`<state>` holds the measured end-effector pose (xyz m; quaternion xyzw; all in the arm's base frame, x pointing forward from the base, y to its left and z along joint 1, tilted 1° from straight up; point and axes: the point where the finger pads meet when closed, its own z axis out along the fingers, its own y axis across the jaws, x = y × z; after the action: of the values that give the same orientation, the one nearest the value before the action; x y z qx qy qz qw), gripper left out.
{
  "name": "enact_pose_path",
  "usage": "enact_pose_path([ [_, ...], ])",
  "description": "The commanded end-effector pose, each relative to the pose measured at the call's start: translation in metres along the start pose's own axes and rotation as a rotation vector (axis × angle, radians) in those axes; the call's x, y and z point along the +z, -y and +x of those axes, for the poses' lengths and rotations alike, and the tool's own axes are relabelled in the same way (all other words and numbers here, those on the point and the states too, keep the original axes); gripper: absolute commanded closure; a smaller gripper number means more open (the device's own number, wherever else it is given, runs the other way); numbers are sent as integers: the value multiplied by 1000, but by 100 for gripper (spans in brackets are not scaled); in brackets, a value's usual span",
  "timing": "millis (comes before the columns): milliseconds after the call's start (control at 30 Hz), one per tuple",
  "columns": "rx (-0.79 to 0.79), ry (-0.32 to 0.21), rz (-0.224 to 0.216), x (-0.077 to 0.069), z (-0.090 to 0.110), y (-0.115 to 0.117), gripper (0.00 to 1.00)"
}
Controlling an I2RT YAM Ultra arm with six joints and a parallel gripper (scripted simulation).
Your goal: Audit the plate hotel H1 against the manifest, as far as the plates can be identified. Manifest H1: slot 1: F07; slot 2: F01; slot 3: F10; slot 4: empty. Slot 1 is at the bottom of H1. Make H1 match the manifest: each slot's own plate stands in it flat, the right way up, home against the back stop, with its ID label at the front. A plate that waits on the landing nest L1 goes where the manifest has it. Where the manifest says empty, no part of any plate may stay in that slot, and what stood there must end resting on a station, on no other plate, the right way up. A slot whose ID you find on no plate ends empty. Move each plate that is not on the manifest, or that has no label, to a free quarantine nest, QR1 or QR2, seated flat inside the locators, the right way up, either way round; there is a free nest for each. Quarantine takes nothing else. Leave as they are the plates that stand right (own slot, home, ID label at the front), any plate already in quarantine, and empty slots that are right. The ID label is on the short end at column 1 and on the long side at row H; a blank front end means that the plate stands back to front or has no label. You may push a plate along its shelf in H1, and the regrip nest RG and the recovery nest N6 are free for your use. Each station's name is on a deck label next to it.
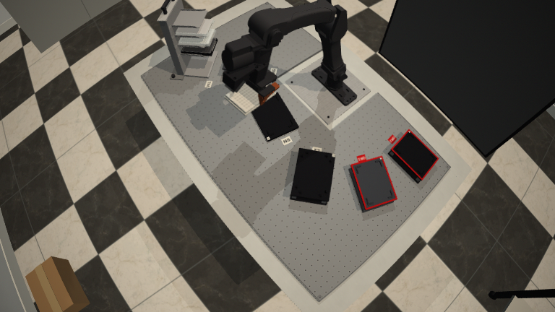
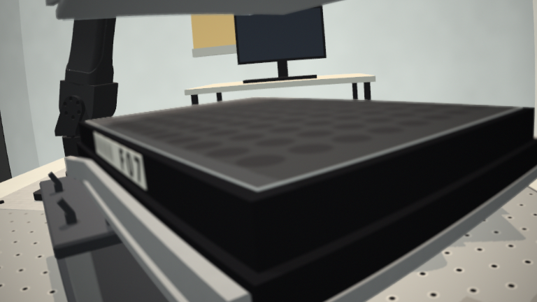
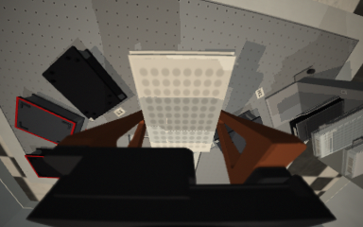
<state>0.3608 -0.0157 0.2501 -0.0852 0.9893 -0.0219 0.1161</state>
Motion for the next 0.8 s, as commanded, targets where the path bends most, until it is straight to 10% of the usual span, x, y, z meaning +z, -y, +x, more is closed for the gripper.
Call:
enact_pose_path([
  [0, 12, -218, -46, -9, -10, -8, 14],
  [767, 12, -218, -46, -7, -33, -62, 14],
])
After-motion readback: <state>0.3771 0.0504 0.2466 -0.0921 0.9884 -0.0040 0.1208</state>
